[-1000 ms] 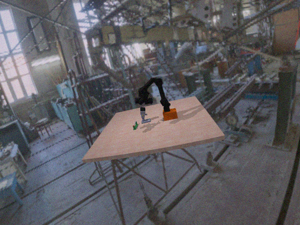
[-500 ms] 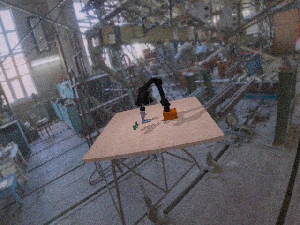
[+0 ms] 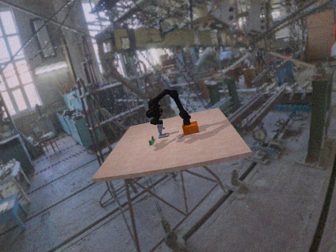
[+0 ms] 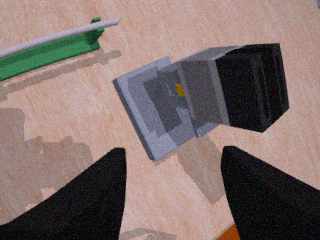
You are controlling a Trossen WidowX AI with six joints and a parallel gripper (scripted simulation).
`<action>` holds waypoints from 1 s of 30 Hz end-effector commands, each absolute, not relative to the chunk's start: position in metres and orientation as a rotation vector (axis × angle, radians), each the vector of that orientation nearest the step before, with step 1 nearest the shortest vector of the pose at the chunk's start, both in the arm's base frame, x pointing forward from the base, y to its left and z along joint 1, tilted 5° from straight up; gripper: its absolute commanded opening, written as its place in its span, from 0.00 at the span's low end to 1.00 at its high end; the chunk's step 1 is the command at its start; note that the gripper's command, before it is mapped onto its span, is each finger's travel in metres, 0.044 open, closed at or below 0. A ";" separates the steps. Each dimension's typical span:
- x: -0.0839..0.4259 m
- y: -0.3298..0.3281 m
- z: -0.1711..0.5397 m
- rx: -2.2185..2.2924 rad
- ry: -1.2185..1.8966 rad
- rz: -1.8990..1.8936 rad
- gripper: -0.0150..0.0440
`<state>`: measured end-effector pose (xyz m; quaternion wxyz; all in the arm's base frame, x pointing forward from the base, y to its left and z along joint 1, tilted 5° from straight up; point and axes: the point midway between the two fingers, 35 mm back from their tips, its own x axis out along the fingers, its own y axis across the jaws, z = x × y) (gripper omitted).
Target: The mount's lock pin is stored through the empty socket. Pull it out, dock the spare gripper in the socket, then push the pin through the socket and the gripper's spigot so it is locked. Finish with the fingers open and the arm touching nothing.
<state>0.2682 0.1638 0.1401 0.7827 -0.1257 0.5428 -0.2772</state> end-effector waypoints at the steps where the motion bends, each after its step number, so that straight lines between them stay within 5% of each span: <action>1: 0.317 0.162 0.114 -0.726 1.499 -0.094 0.56; 23: 0.388 0.145 0.079 -1.416 1.450 1.030 0.56; 30: 0.387 0.140 0.078 -1.450 1.428 1.085 0.56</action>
